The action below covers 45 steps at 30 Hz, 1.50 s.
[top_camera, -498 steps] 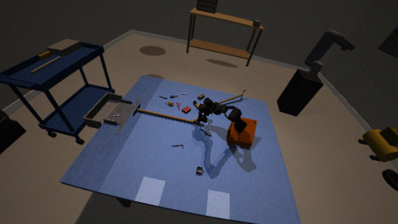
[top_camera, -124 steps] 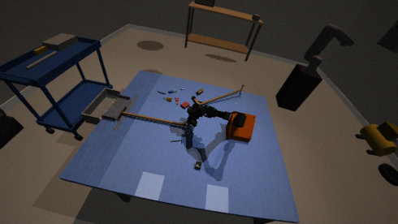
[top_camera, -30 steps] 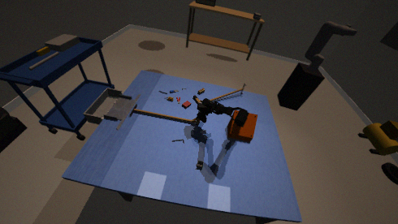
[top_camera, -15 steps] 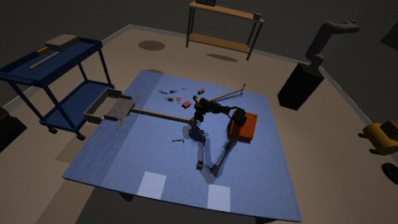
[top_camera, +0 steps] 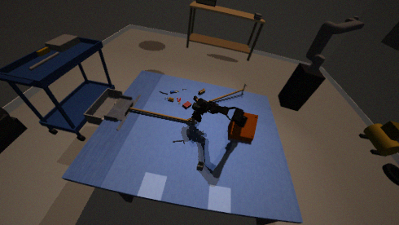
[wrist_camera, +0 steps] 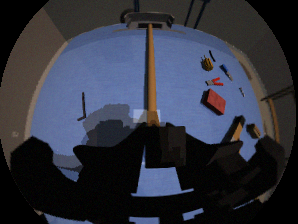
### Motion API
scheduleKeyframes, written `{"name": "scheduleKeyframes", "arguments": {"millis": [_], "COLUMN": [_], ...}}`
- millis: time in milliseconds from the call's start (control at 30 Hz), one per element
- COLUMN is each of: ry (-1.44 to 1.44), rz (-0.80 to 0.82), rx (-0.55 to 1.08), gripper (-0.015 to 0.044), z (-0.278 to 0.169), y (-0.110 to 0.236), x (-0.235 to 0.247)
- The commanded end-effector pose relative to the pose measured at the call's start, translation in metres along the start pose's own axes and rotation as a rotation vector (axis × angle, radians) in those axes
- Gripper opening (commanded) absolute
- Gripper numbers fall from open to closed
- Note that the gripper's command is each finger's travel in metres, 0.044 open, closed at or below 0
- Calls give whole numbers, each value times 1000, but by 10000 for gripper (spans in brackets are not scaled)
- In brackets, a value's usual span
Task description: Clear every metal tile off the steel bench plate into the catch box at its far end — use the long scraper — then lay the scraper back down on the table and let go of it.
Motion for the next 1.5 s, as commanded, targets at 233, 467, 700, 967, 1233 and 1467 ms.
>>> {"name": "scheduleKeyframes", "arguments": {"millis": [233,467,700,967,1233,1467], "ry": [6,6,6,7,7,8], "rz": [-4,-4,-4,-4,-4,-3], "rx": [-11,-12,-13,-13,-14,-14], "gripper": [0,0,0,0,0,0], "z": [18,28,38,45,56,65], "y": [-11,-18,-25,-30,-38,-44], "x": [-1,-1,0,-1,-3,-5]}}
Point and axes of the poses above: the point midway between the two fingers, 35 mm back from their tips, its own y axis back along the fingers, its own x axis across the jaws, z = x × y, the point moved 7 cm from there along y, back along the fingers, and after that the axes turned 11 degrees about y, right-handed, at the moved point
